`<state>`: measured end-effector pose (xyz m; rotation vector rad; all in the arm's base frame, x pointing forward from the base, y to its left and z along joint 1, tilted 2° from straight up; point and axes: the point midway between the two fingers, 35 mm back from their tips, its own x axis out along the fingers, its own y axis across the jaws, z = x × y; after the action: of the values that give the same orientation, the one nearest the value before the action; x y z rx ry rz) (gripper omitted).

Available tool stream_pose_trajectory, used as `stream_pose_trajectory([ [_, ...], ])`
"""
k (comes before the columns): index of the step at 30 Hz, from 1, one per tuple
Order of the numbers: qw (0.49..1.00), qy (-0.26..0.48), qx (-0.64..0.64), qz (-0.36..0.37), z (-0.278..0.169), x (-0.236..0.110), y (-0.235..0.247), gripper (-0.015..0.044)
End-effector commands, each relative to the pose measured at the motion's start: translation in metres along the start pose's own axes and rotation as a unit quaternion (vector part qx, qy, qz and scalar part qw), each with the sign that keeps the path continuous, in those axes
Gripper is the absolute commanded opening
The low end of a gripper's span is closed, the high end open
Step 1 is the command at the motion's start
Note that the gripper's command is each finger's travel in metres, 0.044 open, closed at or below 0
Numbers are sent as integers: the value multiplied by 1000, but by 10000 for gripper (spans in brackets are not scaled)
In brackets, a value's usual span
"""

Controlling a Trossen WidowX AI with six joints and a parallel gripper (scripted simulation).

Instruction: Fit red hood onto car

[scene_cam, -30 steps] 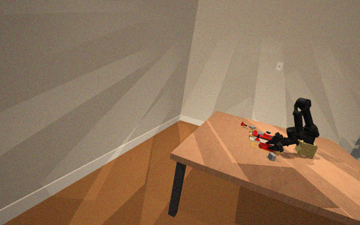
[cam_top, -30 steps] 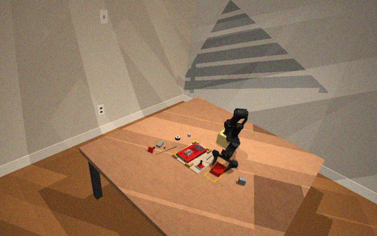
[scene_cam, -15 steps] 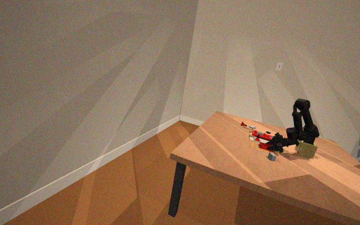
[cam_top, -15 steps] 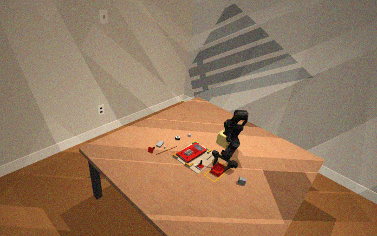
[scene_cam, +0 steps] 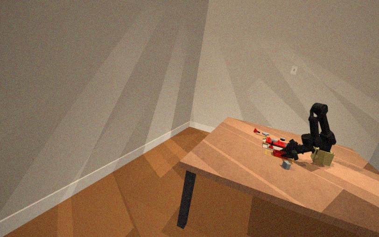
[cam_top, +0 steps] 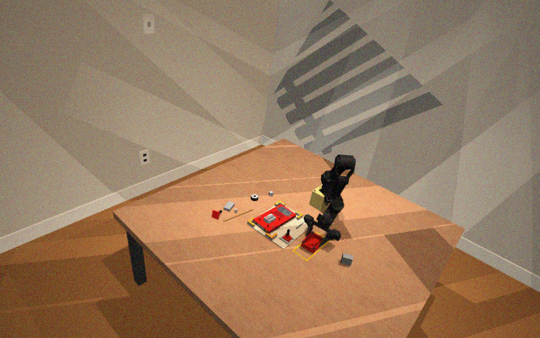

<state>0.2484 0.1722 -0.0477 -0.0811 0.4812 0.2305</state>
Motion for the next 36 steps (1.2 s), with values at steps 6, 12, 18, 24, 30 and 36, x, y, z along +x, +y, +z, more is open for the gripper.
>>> stream_pose_trajectory([
  [6, 1000, -1, 1, 0, 16, -6, 2, 0],
  [12, 1000, -1, 1, 0, 27, -11, 3, 0],
  [18, 1000, -1, 1, 0, 37, -17, 3, 0],
  [24, 1000, -2, 2, 0, 46, -23, 2, 0],
  [30, 1000, -2, 2, 0, 55, -30, 1, 0],
  [36, 1000, -2, -3, 0, 59, -34, 0, 0],
])
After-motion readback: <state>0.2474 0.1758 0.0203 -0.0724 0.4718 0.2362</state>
